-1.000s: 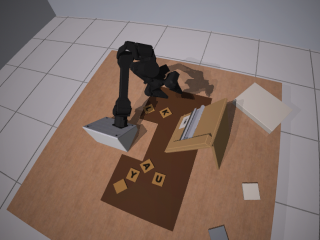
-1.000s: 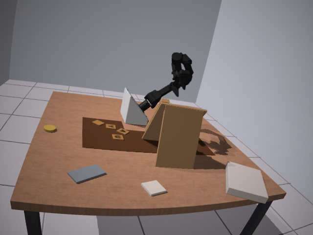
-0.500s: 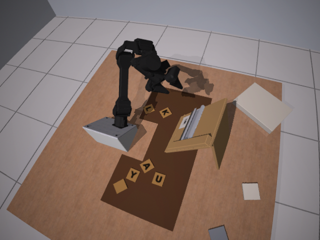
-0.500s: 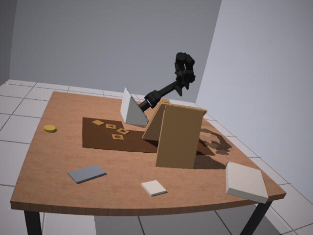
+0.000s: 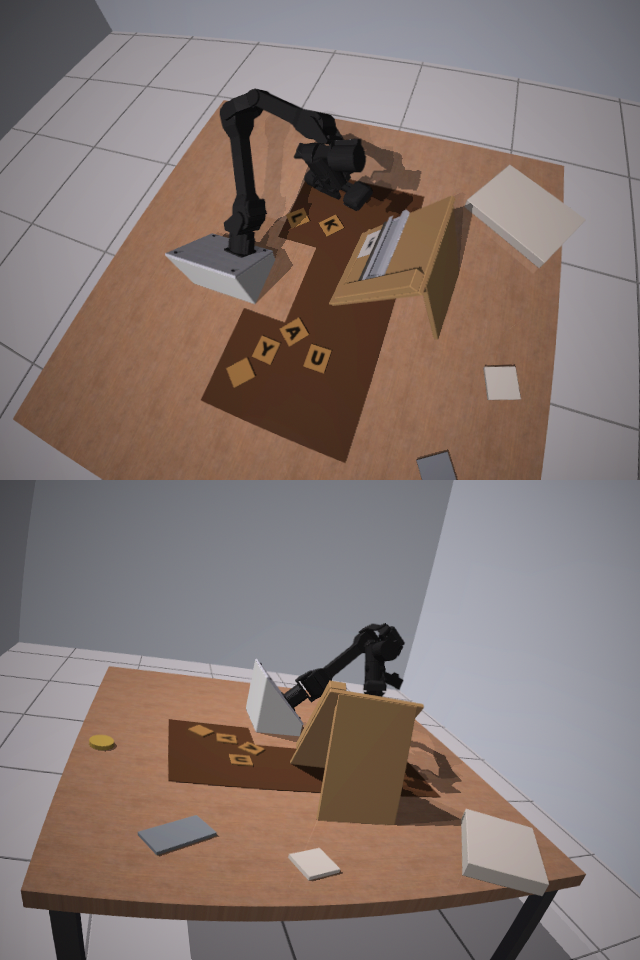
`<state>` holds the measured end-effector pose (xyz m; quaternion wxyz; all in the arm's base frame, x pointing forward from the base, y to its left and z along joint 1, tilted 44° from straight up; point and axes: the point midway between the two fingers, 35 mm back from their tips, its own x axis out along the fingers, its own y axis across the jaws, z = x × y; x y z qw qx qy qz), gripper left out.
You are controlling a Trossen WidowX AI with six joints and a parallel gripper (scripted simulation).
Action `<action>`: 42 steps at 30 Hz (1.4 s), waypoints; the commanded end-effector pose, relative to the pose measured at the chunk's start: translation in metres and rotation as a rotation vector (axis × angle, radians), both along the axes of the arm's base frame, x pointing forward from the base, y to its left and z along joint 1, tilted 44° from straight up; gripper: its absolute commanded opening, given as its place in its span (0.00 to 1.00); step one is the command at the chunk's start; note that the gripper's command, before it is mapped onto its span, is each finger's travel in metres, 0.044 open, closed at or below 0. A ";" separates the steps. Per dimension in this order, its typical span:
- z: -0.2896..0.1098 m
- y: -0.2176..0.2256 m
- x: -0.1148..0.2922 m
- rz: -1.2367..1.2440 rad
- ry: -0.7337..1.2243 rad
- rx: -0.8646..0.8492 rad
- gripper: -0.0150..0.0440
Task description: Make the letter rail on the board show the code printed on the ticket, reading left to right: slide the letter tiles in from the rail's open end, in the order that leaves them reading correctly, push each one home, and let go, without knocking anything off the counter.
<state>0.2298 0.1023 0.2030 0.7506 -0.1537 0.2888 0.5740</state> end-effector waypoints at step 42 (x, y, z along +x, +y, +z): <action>-0.088 0.097 -0.076 -0.008 0.459 -0.132 0.83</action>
